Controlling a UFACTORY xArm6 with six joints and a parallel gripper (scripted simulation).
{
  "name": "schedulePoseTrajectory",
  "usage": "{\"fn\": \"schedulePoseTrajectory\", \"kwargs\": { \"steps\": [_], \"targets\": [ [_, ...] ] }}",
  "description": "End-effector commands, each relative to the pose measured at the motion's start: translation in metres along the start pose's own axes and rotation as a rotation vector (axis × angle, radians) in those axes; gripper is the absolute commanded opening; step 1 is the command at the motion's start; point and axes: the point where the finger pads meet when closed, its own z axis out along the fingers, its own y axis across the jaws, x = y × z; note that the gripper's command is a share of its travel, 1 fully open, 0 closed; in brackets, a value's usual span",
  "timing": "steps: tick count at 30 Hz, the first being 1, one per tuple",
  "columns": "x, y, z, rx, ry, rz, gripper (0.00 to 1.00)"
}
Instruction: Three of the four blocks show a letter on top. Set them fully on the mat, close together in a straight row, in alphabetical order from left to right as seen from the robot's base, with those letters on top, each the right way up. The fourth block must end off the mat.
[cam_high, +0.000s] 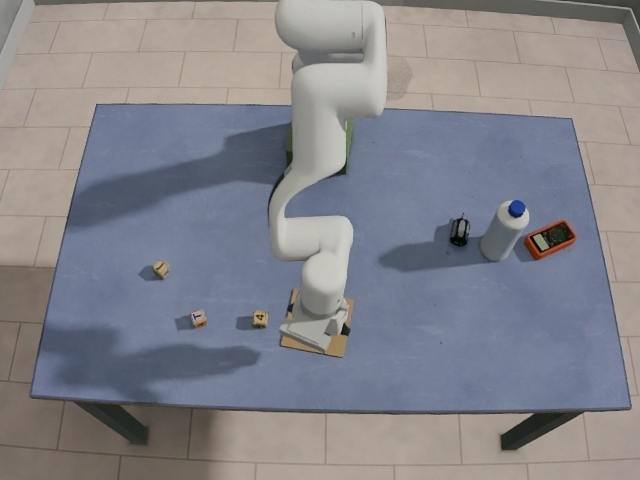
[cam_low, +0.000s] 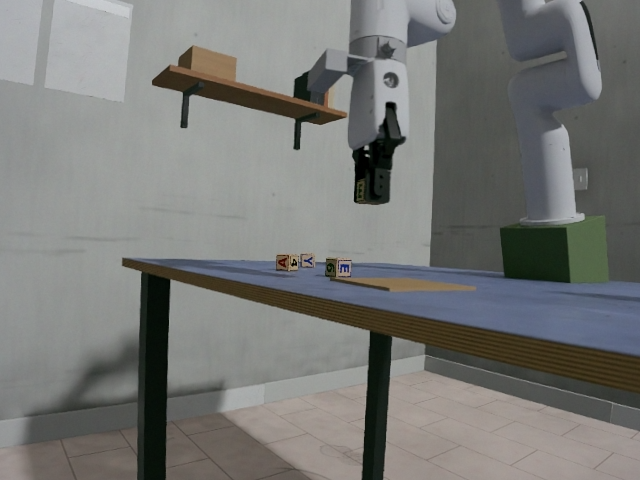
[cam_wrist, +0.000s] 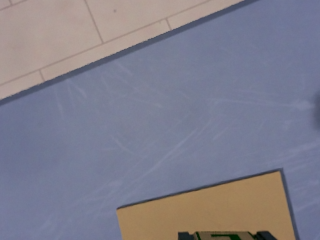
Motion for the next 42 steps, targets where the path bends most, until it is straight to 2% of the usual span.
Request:
{"fn": "schedulePoseTrajectory", "kwargs": {
  "steps": [1,7,11,31,36,42],
  "targets": [
    [-0.024,-0.011,-0.002,0.014,0.010,-0.138,0.28],
    [-0.060,-0.022,-0.002,0.022,0.013,-0.327,0.28],
    [-0.072,-0.024,-0.001,0.025,0.015,-0.392,0.28],
    [-0.073,-0.025,0.001,0.025,0.015,-0.395,0.28],
    [-0.073,-0.025,0.013,0.025,0.015,-0.395,0.28],
    [-0.072,-0.026,0.039,0.025,0.015,-0.395,0.28]
  ]
}}
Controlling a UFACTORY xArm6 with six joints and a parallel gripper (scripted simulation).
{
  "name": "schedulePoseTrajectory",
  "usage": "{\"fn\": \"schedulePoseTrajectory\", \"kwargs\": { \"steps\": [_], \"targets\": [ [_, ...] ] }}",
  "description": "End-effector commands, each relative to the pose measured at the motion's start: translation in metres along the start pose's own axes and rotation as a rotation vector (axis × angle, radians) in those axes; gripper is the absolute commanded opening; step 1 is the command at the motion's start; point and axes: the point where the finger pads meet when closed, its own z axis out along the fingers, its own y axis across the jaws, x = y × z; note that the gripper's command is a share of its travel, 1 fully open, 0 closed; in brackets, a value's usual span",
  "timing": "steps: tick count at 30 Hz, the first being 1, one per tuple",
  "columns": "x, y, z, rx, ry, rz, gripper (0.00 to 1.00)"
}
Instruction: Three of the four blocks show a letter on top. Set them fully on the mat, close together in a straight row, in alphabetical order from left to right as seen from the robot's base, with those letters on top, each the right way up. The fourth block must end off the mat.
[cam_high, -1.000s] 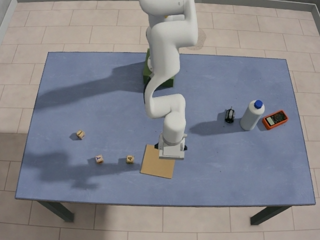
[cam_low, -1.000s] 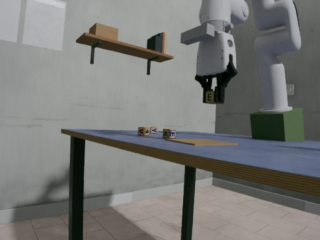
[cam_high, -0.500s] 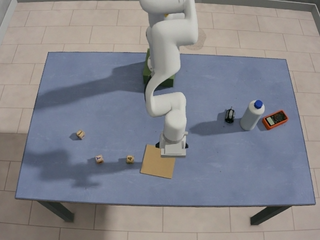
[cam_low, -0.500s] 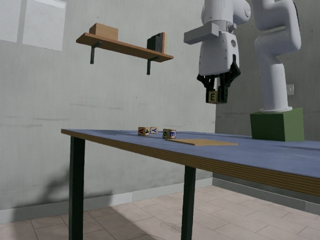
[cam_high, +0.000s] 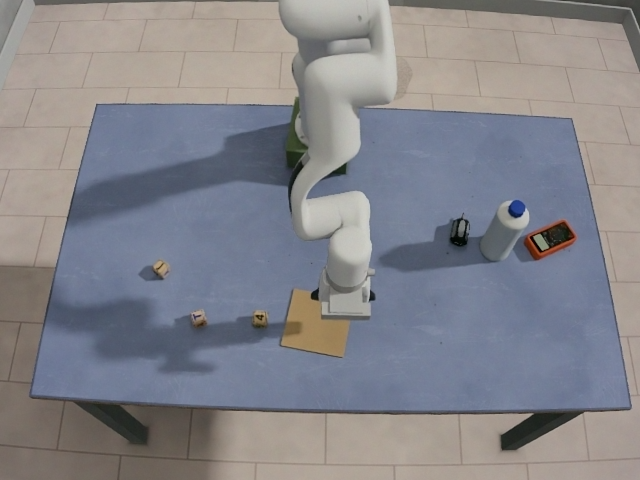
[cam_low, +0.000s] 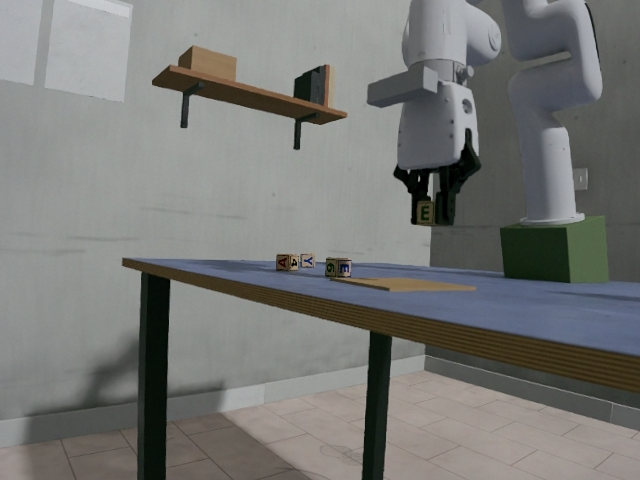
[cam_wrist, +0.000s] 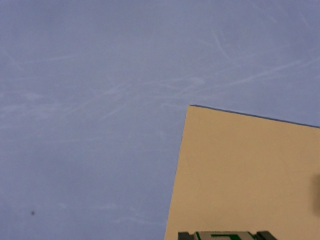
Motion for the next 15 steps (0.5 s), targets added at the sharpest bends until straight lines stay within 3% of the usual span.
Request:
{"fn": "schedulePoseTrajectory", "kwargs": {
  "steps": [1,15],
  "targets": [
    [0.002,0.000,0.019,0.000,0.004,0.000,0.28],
    [0.003,0.000,0.065,0.000,0.004,0.000,0.28]
  ]
}}
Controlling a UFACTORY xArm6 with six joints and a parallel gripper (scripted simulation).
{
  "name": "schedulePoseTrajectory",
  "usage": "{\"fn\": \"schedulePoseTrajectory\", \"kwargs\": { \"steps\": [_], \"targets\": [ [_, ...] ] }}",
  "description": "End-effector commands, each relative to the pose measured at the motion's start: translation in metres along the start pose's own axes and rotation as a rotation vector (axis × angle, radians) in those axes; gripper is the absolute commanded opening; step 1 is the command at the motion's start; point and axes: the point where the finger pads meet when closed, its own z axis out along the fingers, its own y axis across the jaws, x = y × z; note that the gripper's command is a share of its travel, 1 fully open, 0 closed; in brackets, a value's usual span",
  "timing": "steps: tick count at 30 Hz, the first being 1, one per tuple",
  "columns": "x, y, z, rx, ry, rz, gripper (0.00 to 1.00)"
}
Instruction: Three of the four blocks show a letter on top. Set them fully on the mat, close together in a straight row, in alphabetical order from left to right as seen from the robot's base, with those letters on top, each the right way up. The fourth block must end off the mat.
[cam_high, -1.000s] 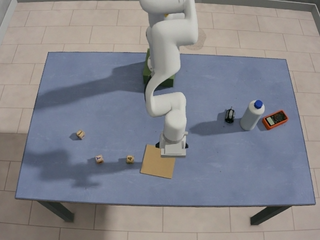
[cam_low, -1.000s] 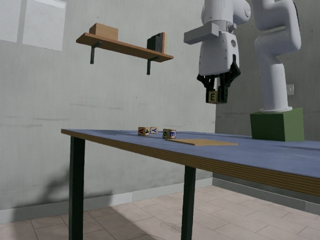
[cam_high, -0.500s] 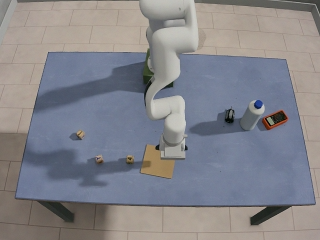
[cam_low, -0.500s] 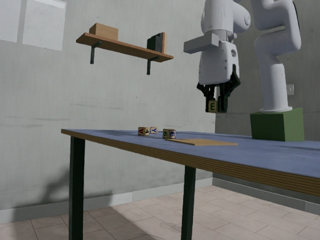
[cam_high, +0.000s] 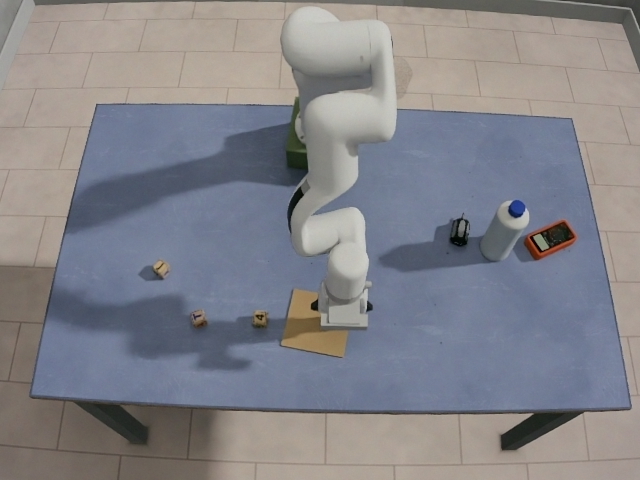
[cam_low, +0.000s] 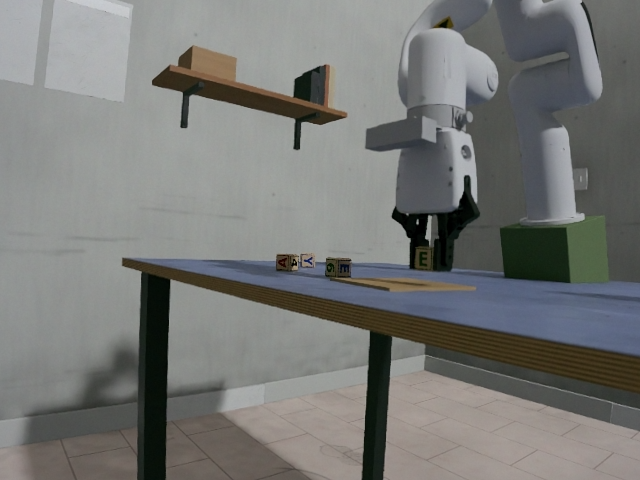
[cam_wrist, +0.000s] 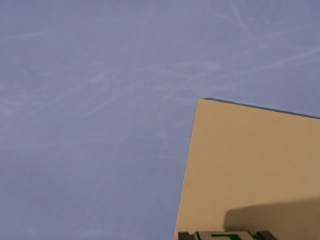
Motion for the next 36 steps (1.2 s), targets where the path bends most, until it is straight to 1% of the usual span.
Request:
{"fn": "schedulePoseTrajectory", "kwargs": {
  "steps": [1,6,36],
  "targets": [
    [0.0028,-0.0002,0.0094,-0.001,0.005,0.000,0.28],
    [0.0029,-0.0002,0.0126,-0.001,0.005,0.000,0.28],
    [0.0029,-0.0002,0.0126,-0.001,0.005,0.000,0.28]
  ]
}}
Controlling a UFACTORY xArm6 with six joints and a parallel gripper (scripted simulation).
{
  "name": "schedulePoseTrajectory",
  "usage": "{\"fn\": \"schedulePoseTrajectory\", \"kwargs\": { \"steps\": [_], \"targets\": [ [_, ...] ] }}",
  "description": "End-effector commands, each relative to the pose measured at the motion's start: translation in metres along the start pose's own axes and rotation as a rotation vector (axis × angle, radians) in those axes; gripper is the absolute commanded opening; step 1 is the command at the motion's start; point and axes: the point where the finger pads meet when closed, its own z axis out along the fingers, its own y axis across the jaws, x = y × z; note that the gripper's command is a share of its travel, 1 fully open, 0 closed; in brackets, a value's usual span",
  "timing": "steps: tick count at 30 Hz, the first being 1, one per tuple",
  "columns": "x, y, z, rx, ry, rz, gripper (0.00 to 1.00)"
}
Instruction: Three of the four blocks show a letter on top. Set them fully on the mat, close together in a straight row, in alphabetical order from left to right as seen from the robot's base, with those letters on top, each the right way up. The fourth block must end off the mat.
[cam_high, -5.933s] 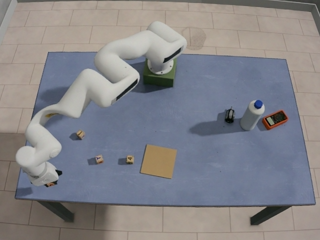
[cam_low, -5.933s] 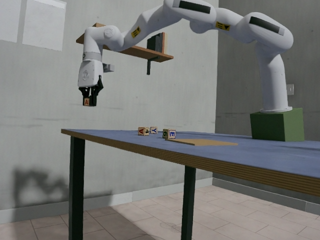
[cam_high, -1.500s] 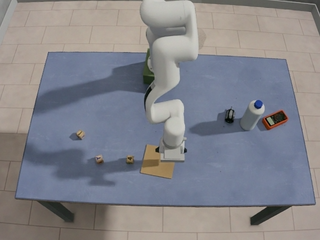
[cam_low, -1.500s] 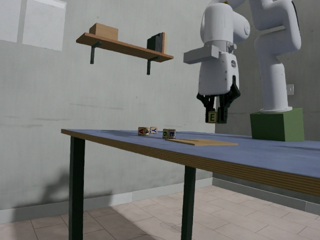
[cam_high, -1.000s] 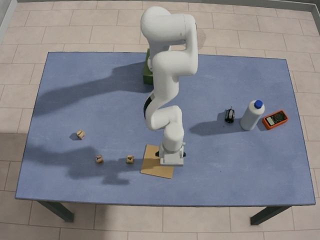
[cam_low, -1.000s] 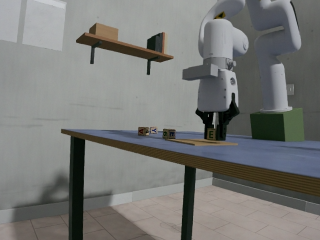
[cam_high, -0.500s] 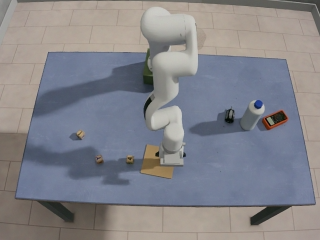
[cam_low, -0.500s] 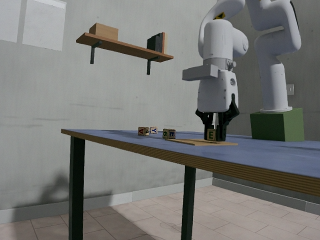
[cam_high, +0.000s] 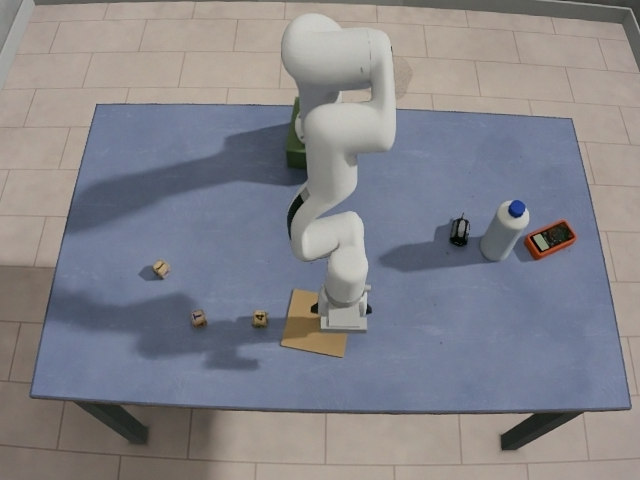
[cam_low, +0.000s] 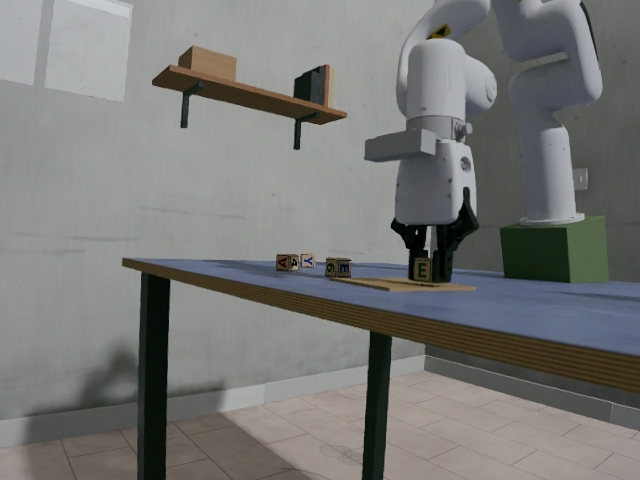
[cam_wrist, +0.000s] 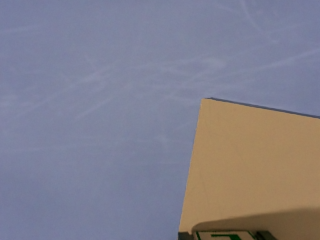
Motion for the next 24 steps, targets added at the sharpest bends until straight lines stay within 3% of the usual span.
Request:
{"fn": "schedulePoseTrajectory", "kwargs": {
  "steps": [1,24],
  "targets": [
    [0.0016,-0.0002,-0.0011,0.000,0.004,0.000,0.28],
    [0.0016,-0.0002,0.0018,0.000,0.004,0.000,0.28]
  ]
}}
